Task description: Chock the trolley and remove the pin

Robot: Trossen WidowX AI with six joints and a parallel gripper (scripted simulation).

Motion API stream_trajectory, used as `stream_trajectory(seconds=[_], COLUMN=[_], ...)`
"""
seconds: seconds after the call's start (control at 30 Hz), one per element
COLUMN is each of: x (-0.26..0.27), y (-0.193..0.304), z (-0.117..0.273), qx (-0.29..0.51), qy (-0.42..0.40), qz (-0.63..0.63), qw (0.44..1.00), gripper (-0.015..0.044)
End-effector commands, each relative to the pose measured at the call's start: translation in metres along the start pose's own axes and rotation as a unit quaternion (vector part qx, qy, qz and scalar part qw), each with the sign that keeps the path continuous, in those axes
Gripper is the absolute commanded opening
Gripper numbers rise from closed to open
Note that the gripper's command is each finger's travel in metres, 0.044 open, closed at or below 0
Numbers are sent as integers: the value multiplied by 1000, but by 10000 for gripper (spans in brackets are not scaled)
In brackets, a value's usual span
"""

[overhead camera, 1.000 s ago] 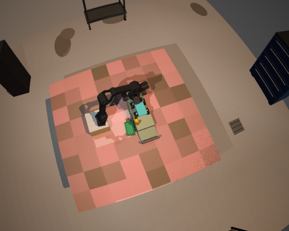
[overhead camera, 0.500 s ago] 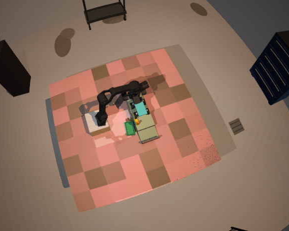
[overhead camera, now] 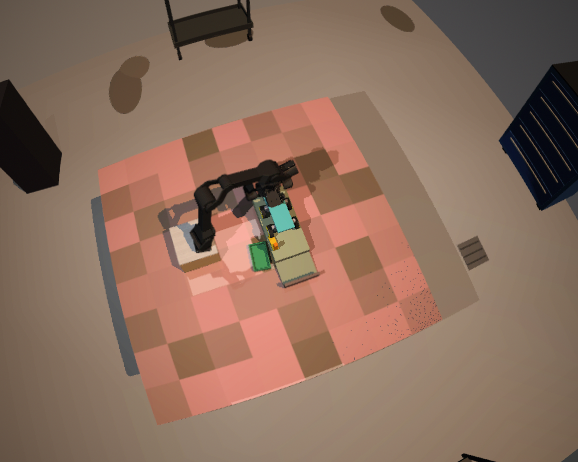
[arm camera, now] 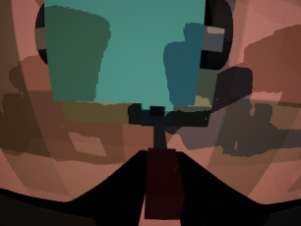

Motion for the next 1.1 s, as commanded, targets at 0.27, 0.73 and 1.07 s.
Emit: stream_trajectory(seconds=[0.27,0.73,1.07], x=[0,-21,-56], y=[20,29,29], z=[-1,-4,-8], qx=[4,4,4], qy=[-4,-4,-2], qz=[1,1,1], qw=[1000,1000,1000], gripper=[0,0,0])
Point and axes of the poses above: the point midway between the two fingers, 35 mm back from their tips, its own z axis back along the fingers, its own x axis across the jaws, y = z × x, the point moved 8 cm from there along z, back along the fingers, and after that the axes turned 2 degrees about z, right-handed, at the moved point
